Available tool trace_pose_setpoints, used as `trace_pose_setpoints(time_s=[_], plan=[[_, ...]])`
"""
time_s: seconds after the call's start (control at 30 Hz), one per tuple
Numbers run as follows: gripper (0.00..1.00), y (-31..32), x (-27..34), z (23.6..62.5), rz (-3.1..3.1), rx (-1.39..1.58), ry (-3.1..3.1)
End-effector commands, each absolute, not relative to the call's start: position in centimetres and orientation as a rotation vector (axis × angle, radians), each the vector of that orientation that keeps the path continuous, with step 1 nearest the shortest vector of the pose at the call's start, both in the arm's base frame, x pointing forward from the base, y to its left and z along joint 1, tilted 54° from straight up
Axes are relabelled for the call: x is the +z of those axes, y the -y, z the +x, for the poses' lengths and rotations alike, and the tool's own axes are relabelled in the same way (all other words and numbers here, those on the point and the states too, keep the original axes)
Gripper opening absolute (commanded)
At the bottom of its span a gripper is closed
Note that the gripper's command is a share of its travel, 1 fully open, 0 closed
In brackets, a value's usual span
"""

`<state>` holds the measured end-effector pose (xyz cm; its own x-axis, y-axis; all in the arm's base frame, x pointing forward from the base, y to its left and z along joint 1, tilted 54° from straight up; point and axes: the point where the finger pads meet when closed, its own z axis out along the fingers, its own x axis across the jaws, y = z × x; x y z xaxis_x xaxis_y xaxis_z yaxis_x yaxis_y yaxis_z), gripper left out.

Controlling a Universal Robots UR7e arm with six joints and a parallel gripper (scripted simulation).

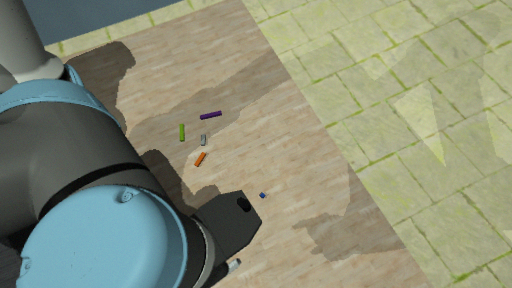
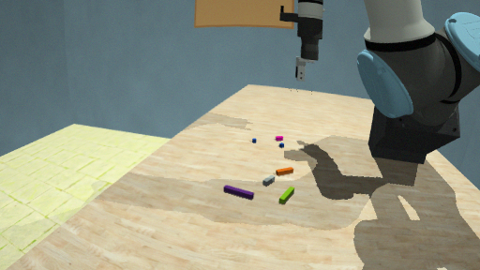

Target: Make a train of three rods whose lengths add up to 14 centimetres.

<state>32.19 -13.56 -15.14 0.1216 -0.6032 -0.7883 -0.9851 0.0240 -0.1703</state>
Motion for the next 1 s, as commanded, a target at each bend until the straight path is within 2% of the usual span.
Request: trace_pose_setpoints(time_s=[0.0,0.97], plan=[[1.0,13.0,-15.6,34.0,-1.778,0.566,-1.412],[1.0,8.6,-18.0,41.3,-2.121,0.158,-0.641]])
